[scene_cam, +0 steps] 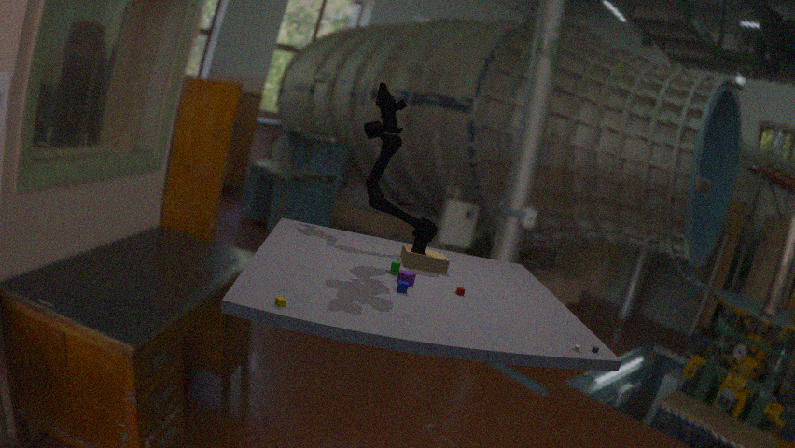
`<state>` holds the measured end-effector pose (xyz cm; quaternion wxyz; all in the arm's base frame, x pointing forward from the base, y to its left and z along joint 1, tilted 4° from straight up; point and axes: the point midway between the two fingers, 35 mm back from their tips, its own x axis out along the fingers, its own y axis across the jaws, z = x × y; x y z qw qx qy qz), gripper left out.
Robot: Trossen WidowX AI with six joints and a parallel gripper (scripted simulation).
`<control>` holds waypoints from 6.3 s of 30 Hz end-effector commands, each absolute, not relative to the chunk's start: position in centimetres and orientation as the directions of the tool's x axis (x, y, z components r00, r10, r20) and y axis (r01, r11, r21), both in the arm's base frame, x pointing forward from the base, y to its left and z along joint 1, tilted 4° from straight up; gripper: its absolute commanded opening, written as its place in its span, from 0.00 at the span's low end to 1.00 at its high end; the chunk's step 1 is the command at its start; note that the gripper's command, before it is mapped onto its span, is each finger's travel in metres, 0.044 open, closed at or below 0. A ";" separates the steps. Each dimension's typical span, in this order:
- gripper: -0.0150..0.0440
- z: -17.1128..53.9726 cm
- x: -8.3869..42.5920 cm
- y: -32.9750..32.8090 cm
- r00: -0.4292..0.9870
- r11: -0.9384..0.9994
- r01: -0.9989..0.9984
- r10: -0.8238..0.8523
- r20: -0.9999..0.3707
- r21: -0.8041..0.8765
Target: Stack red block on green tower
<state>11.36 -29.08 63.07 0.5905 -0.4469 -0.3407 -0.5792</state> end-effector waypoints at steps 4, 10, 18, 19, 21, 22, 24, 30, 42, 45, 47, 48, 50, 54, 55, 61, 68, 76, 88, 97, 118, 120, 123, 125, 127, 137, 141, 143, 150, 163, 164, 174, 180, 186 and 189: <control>1.00 64.3 9.7 -26.9 0.064 -0.150 0.982 -0.322 0.945 -0.117; 1.00 67.8 4.1 -17.8 -0.038 -0.437 0.899 -0.077 0.996 0.000; 1.00 69.1 -0.7 -1.8 -0.090 -0.724 0.614 0.332 0.939 0.314; 1.00 68.9 -0.9 0.3 -0.086 -0.740 0.568 0.382 0.920 0.361; 1.00 68.3 -1.0 4.4 -0.070 -0.757 0.472 0.480 0.875 0.453; 1.00 67.8 -0.9 6.4 -0.059 -0.758 0.422 0.525 0.849 0.498; 1.00 66.7 -0.4 10.3 -0.029 -0.743 0.323 0.612 0.791 0.587; 1.00 61.6 3.0 20.8 0.098 -0.574 0.047 0.817 0.568 0.817; 1.00 49.8 13.0 30.7 0.360 -0.060 -0.188 0.924 0.125 0.980; 1.00 45.3 16.3 32.3 0.421 0.132 -0.212 0.906 -0.031 0.968; 1.00 42.2 18.5 33.0 0.455 0.257 -0.216 0.880 -0.135 0.942; 1.00 40.6 19.5 33.2 0.469 0.317 -0.215 0.863 -0.187 0.924; 1.00 37.5 21.5 33.3 0.491 0.432 -0.208 0.822 -0.289 0.877; 1.00 31.1 25.5 32.2 0.527 0.637 -0.169 0.703 -0.477 0.752; 1.00 29.6 26.4 31.7 0.530 0.681 -0.157 0.669 -0.521 0.715; 1.00 22.8 29.4 28.9 0.498 0.840 -0.110 0.509 -0.702 0.531; 1.00 13.3 31.3 23.4 0.314 0.962 -0.099 0.272 -0.910 0.254; 1.00 5.5 30.4 17.1 0.017 0.985 -0.157 0.069 -0.997 0.065; 1.00 2.8 30.3 16.4 -0.041 0.984 -0.172 0.042 -0.998 0.048; 1.00 0.3 30.2 16.7 -0.041 0.984 -0.172 0.042 -0.998 0.048; 1.00 -2.8 30.0 16.8 -0.041 0.984 -0.172 0.042 -0.998 0.048; 1.00 -2.8 30.0 16.8 -0.041 0.984 -0.172 0.042 -0.998 0.048; 1.00 -2.8 30.0 16.8 -0.041 0.984 -0.172 0.042 -0.998 0.048; 1.00 -2.8 30.0 16.8 -0.041 0.984 -0.172 0.042 -0.998 0.048; 1.00 -2.8 30.0 16.8 -0.041 0.984 -0.172 0.042 -0.998 0.048; 0.69 -2.8 30.0 16.8 -0.041 0.984 -0.172 0.042 -0.998 0.048; 0.51 -2.8 30.0 16.8 -0.041 0.984 -0.172 0.042 -0.998 0.048; 0.42 -2.8 30.0 16.8 -0.041 0.984 -0.172 0.042 -0.998 0.048; 0.34 -2.8 30.0 16.8 -0.041 0.984 -0.172 0.042 -0.998 0.048; 0.25 3.5 30.3 16.5 -0.041 0.984 -0.172 0.042 -0.998 0.048; 0.25 4.2 30.4 16.5 -0.040 0.984 -0.172 0.042 -0.998 0.048; 0.25 9.0 30.5 16.3 -0.040 0.984 -0.172 0.042 -0.998 0.048; 0.25 9.0 30.7 16.2 -0.040 0.984 -0.172 0.042 -0.998 0.048; 0.25 9.2 30.9 12.8 -0.038 0.984 -0.172 0.038 -0.999 0.044; 0.25 9.2 30.8 10.9 -0.036 0.984 -0.172 0.037 -0.999 0.042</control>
